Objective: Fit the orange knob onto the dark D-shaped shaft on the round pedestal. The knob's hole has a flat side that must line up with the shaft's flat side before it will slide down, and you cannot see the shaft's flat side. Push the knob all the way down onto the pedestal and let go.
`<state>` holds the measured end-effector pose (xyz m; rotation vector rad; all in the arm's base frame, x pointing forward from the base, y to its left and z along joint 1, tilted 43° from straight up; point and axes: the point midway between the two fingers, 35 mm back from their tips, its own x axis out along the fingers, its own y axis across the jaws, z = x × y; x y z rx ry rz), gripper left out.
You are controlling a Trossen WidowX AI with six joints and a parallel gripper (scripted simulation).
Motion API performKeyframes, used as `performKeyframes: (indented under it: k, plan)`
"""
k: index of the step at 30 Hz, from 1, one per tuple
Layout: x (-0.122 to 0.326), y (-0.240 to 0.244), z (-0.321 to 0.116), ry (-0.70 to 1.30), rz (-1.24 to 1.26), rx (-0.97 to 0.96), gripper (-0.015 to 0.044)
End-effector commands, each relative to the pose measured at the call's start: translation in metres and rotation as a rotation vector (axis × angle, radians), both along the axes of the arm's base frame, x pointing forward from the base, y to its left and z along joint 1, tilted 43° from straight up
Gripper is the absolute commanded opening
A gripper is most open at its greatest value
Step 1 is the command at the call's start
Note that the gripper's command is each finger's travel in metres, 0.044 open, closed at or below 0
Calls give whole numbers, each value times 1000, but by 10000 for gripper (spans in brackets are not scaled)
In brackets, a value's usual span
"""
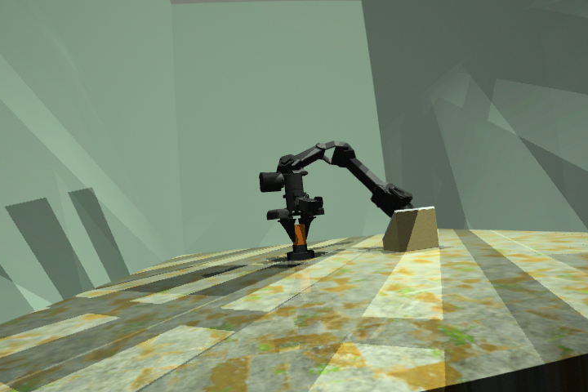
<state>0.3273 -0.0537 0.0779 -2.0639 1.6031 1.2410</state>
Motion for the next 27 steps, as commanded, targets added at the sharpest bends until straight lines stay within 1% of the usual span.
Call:
performKeyframes:
  k: [1, 6, 22, 23, 27]
  plan:
    - [0, 0, 0, 0, 1, 0, 0]
    - [0, 0, 0, 0, 1, 0, 0]
    - [0, 0, 0, 0, 1, 0, 420]
    - [0, 0, 0, 0, 1, 0, 440]
    - [0, 0, 0, 0, 1, 0, 440]
